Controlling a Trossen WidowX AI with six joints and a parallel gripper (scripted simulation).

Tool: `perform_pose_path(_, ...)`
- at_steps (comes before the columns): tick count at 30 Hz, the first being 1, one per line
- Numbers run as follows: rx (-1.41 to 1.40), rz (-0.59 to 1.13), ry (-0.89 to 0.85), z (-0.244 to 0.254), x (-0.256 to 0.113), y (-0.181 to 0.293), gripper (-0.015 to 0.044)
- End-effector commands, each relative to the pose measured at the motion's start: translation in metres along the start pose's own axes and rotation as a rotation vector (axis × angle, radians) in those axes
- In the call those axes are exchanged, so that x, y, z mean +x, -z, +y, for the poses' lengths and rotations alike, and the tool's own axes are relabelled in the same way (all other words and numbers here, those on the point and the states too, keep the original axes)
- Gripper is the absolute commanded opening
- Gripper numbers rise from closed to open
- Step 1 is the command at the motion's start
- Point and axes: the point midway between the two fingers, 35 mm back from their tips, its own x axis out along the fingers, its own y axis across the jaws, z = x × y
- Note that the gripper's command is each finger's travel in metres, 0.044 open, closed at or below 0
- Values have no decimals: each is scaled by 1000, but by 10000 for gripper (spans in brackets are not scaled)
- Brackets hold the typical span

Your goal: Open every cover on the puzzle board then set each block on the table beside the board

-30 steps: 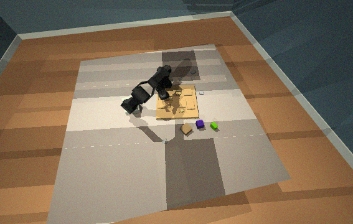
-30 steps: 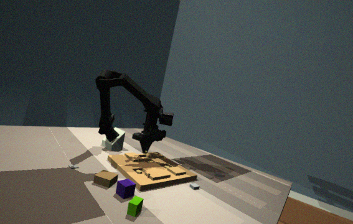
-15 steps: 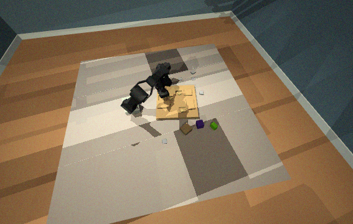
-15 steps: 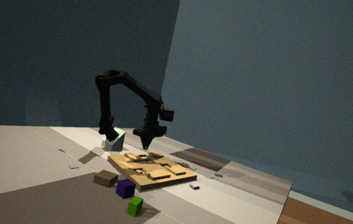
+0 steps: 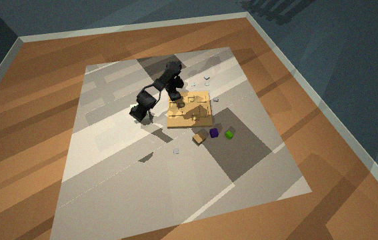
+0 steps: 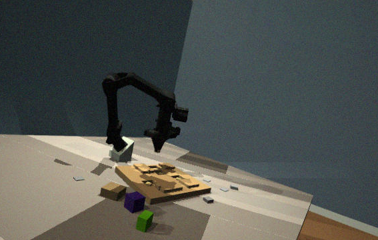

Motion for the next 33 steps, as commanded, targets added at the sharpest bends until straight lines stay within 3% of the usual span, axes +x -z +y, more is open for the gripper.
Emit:
perform_pose_path(1,6,-5,-7,1,-8,-1,80)
perform_pose_path(33,8,-10,-12,87,-25,-85,80)
